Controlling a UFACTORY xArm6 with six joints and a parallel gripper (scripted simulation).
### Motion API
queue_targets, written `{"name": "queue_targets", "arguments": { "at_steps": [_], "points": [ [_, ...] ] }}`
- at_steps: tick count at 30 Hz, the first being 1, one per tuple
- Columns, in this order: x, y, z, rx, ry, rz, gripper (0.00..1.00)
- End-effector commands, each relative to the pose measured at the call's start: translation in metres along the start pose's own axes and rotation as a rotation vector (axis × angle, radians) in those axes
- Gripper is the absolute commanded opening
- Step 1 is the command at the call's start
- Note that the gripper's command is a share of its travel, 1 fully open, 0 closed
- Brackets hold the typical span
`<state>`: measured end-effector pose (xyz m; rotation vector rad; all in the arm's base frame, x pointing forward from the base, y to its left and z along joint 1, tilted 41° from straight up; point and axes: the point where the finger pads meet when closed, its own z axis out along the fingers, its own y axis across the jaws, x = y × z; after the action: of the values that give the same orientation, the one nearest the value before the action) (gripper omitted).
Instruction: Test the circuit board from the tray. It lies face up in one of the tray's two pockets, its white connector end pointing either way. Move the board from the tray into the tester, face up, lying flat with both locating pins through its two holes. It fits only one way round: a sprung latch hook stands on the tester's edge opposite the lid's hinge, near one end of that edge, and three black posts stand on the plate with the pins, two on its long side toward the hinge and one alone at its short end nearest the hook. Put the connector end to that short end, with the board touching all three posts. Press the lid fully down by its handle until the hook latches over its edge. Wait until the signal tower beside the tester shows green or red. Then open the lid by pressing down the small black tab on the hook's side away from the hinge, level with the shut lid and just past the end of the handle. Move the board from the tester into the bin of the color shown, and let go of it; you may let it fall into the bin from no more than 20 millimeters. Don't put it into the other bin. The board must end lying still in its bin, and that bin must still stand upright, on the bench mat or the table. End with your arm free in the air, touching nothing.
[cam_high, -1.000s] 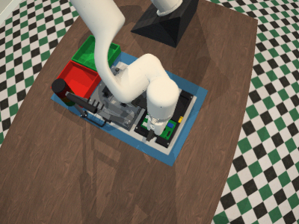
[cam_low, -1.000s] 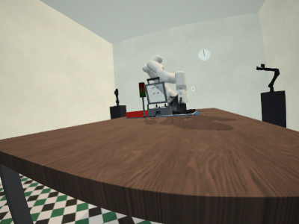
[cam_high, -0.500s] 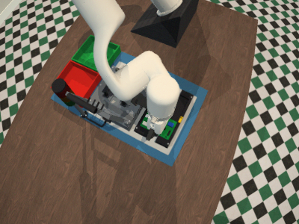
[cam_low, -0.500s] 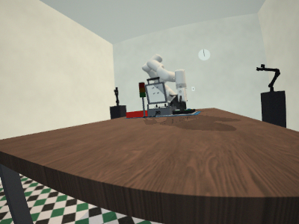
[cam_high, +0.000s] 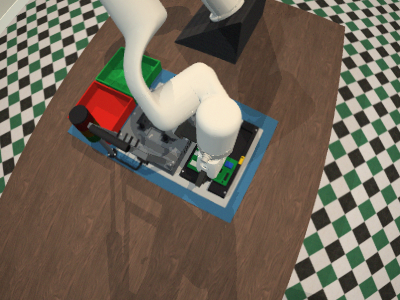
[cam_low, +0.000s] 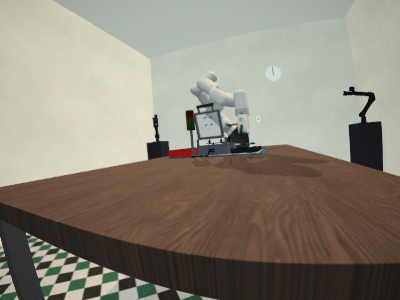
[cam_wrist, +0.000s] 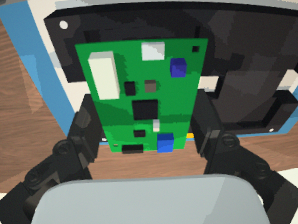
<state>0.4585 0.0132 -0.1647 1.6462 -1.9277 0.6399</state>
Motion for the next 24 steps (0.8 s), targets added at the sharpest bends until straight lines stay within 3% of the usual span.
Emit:
{"name": "queue_targets", "arguments": {
  "at_steps": [1,9,17,24],
  "points": [
    [0.0,-0.001,-0.003,0.003,-0.002,0.001,0.79],
    [0.0,-0.001,-0.005,0.003,-0.002,0.001,0.79],
    [0.0,-0.001,-0.021,0.003,-0.002,0.001,0.79],
    [0.0,-0.001,-0.054,0.003,-0.002,0.001,0.79]
  ]
}}
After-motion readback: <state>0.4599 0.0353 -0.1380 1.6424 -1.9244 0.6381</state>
